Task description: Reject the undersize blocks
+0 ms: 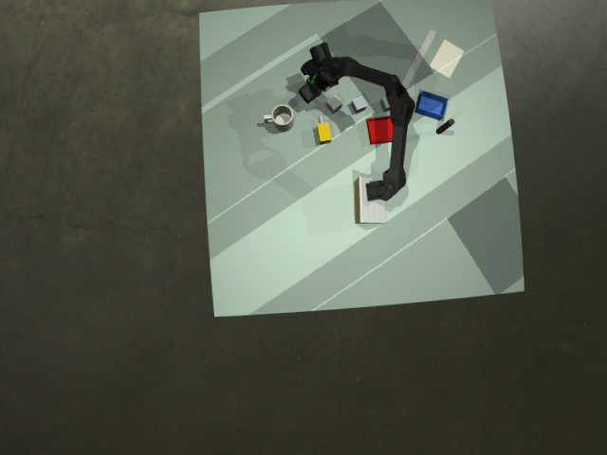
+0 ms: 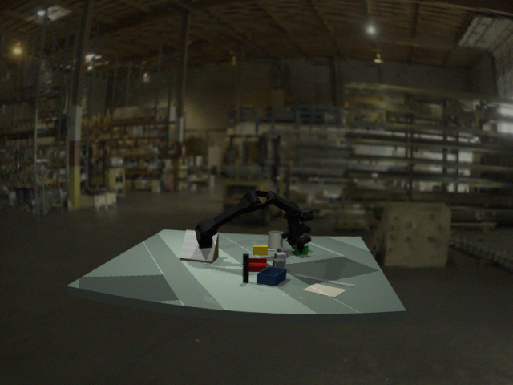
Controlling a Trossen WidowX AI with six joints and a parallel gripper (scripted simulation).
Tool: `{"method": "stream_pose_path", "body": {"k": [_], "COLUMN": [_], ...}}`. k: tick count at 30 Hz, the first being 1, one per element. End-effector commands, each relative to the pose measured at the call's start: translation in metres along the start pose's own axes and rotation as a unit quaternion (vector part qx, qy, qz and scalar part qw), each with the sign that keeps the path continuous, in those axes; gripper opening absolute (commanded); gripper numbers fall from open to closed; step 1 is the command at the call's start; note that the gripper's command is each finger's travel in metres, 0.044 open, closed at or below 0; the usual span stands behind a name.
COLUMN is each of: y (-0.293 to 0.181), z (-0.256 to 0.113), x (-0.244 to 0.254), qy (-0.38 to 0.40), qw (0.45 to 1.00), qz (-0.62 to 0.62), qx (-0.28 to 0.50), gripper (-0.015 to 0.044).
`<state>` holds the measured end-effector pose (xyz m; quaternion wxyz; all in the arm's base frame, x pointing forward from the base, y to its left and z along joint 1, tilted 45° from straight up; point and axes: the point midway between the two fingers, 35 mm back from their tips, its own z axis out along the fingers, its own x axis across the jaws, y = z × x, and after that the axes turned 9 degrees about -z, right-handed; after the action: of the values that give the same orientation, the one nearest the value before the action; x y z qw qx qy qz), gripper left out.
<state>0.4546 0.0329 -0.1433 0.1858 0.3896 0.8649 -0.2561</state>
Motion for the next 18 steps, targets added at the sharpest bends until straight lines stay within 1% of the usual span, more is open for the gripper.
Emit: {"method": "stream_pose_path", "body": {"k": [1, 18], "y": [-0.0007, -0.0053], "z": [-0.0038, -0.0055], "x": [-0.0034, -0.0045], "qy": [-0.004, -0.005], "qw": [1.0, 1.0], "qz": [0.001, 0.001], "qx": [-0.005, -0.007], "gripper": [0.0, 0.0]}}
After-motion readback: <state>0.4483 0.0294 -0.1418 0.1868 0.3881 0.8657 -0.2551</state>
